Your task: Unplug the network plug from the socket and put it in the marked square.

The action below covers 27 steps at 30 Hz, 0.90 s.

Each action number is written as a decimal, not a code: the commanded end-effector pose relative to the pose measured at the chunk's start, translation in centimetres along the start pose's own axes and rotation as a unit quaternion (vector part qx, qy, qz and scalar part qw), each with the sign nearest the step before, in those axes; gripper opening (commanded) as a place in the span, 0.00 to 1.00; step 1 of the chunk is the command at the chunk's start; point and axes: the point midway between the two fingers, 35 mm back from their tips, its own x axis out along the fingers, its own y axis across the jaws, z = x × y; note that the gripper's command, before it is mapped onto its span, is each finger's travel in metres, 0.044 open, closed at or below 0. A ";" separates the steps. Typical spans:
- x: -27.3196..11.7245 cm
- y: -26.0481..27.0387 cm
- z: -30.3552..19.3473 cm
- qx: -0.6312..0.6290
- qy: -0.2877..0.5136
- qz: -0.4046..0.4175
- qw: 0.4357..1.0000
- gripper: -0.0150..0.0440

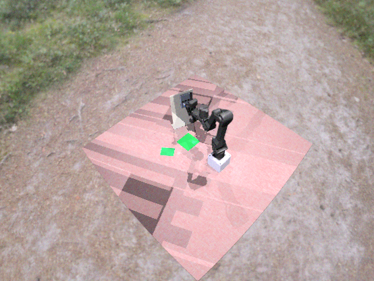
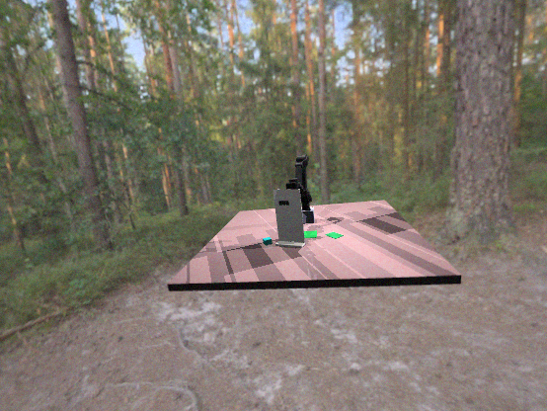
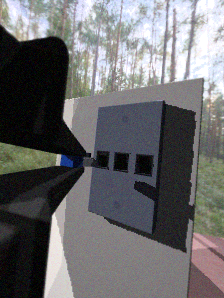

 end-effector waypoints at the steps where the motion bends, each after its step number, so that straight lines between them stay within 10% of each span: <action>1: -0.3 -0.2 -0.1 0.002 0.001 -0.003 1.000 0.25; 27: -1.5 -0.2 -0.4 0.002 0.001 -0.003 1.000 0.25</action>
